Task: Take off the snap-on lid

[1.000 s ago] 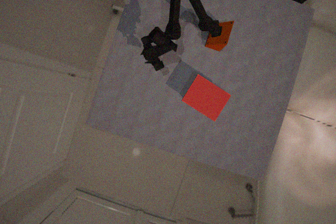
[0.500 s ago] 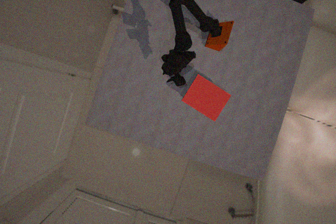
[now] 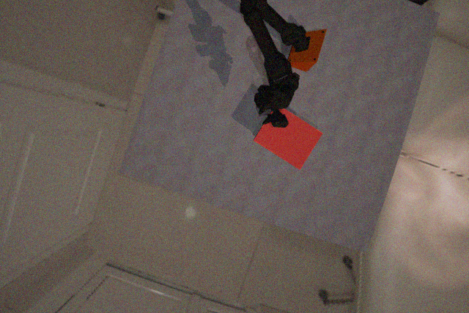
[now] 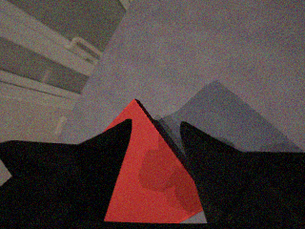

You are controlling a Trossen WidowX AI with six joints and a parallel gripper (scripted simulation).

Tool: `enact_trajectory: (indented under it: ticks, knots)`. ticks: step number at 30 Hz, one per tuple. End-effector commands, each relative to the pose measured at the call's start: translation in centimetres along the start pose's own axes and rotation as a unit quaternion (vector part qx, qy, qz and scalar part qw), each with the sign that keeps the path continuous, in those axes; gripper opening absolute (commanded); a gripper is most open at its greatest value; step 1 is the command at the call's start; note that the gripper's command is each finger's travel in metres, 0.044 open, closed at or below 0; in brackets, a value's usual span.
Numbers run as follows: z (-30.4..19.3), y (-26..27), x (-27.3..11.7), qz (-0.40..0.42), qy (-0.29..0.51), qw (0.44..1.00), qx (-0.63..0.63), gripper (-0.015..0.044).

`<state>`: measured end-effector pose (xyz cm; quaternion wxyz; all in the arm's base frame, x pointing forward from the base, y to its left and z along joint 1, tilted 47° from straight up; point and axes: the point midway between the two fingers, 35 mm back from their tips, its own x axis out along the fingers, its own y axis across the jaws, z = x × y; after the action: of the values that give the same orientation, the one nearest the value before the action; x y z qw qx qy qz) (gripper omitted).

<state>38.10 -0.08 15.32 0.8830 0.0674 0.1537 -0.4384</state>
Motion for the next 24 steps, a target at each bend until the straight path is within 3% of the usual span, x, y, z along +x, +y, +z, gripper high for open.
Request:
enact_trajectory:
  ticks: [1,24]
  knots:
    - [-6.0,2.1,-3.3,0.01,0.018,0.994,0.107,0.0235]
    - [-16.0,2.5,-11.8,0.067,0.009,0.932,0.355,0.0235]
